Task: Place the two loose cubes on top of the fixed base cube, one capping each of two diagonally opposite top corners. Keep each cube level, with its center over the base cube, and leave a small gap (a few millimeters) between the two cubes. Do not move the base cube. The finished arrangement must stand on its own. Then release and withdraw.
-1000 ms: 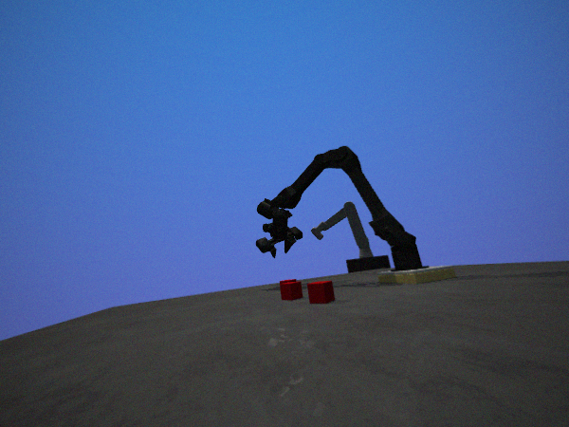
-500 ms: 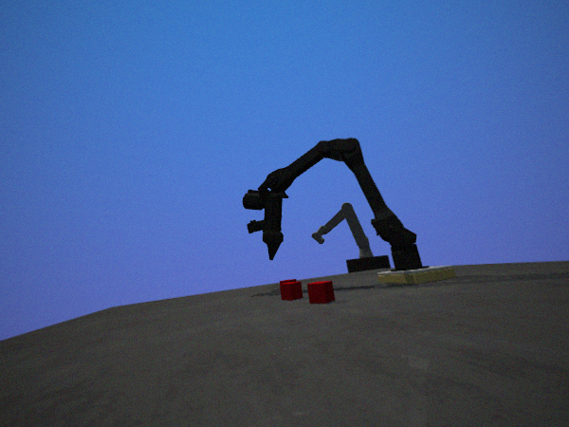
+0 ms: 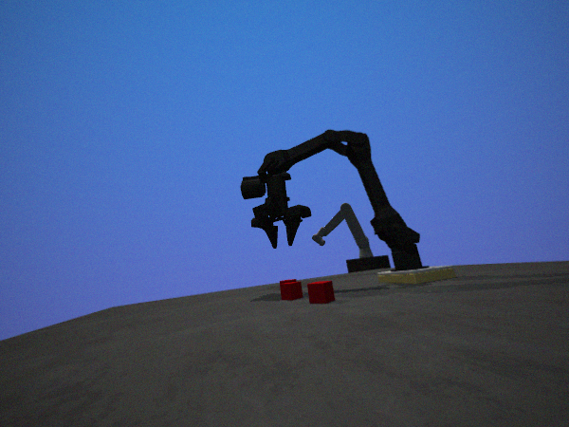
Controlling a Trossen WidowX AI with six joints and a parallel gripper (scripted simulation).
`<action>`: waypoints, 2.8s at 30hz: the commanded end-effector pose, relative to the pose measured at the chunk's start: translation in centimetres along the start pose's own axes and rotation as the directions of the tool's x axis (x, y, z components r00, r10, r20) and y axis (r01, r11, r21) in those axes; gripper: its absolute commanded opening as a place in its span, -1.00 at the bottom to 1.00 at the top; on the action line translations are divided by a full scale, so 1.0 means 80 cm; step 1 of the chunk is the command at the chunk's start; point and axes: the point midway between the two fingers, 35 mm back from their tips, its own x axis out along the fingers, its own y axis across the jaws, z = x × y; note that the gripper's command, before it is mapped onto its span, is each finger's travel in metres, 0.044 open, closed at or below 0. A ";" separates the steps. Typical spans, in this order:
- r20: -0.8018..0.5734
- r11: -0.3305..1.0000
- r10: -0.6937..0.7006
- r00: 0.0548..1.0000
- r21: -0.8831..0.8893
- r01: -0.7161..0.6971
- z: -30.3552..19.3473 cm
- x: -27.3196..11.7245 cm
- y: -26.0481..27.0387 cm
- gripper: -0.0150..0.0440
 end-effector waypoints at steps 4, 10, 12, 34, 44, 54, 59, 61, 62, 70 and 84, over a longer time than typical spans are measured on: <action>0.007 0.999 0.021 1.000 -0.049 -0.020 0.002 -0.004 0.008 0.41; 0.007 0.999 0.020 1.000 -0.049 -0.020 0.003 0.030 0.007 0.41; 0.006 0.999 0.021 1.000 -0.049 -0.020 0.003 0.050 0.008 0.41; 0.006 0.999 0.021 1.000 -0.049 -0.020 0.003 0.098 0.010 0.41; 0.006 0.999 0.021 1.000 -0.049 -0.020 0.003 0.118 0.011 0.41; 0.006 0.999 0.021 1.000 -0.049 -0.020 0.003 0.133 0.011 0.41; 0.006 0.999 0.021 1.000 -0.049 -0.020 0.003 0.133 0.011 -0.04; 0.006 0.999 0.021 1.000 -0.049 -0.020 0.003 0.133 0.011 -0.14; 0.006 0.999 0.021 1.000 -0.049 -0.020 0.003 0.133 0.011 -0.14; 0.006 0.999 0.020 1.000 -0.049 -0.020 0.004 0.113 0.008 -0.14; 0.007 0.999 0.020 1.000 -0.049 -0.020 0.006 0.058 0.003 -0.14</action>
